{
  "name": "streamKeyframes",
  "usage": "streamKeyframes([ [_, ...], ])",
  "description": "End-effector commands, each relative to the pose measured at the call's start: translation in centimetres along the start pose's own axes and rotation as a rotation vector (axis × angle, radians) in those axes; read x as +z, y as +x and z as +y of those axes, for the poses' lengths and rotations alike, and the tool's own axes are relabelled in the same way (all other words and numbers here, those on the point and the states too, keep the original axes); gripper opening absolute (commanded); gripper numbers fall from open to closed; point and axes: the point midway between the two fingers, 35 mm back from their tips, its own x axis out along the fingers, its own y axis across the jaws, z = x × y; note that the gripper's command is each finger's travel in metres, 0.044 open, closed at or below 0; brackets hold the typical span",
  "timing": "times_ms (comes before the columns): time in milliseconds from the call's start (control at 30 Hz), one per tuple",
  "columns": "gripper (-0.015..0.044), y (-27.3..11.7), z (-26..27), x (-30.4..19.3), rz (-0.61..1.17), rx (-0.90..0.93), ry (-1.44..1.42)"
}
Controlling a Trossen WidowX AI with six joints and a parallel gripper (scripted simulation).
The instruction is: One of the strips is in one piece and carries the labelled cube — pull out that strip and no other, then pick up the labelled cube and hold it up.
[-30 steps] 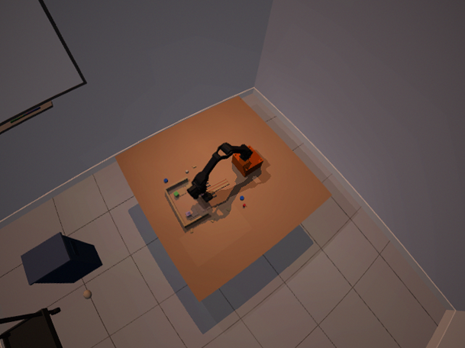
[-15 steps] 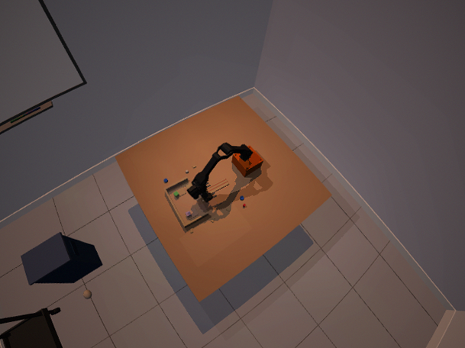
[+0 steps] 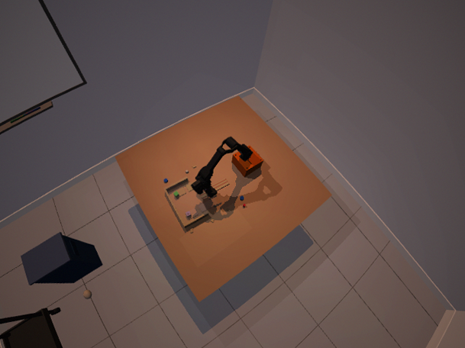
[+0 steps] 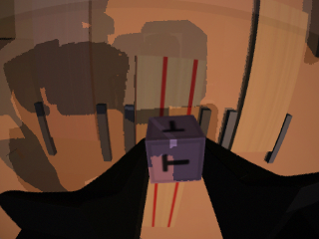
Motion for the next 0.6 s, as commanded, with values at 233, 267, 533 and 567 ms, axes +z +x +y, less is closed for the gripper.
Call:
streamKeyframes([
  [233,0.0,-1.3,-0.2,-2.7,0.002,-0.003,-0.004],
  [267,0.0,-1.3,-0.2,-3.1,0.002,-0.003,-0.004],
  [533,0.0,-1.3,-0.4,-5.8,0.005,-0.003,-0.004],
  [567,0.0,-1.3,-0.4,-6.2,0.005,-0.003,-0.004],
])
